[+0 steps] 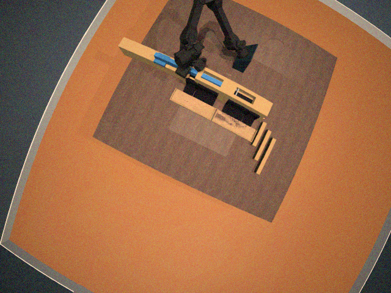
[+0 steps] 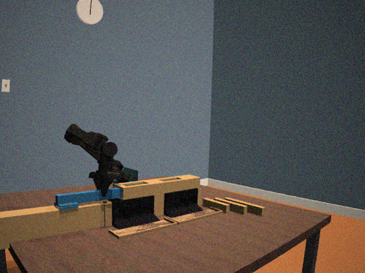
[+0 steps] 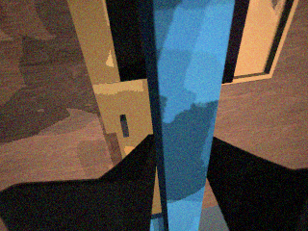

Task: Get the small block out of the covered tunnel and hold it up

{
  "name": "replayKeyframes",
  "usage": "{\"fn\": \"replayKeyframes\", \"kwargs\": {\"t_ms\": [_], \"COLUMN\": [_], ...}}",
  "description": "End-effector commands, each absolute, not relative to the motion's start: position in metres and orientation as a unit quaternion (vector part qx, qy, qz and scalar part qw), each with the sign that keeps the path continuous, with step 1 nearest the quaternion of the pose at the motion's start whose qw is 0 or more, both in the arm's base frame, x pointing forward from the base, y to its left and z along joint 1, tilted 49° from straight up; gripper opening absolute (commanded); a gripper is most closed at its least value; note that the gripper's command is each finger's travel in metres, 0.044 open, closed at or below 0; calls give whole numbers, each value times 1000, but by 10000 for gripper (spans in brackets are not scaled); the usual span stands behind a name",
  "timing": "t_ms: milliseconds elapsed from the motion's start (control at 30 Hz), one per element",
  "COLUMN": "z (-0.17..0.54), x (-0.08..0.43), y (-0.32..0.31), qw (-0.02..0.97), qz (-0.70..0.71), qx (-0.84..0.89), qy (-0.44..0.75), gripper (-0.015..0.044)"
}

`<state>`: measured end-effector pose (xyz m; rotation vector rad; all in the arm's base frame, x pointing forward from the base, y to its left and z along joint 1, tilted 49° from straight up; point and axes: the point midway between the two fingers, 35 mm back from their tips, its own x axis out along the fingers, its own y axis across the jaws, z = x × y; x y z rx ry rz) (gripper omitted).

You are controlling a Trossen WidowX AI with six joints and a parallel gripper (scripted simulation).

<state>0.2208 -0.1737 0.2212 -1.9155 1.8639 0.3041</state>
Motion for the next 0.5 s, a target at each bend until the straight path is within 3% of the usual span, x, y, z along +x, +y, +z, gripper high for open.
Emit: {"fn": "replayKeyframes", "kwargs": {"t_ms": [0,467], "z": [202,183], "x": [225,226], "y": [-163,-150], "qw": [230,227], "qz": [127,127], "qx": [-696,-698], "qy": [668,668], "gripper": [0,0]}}
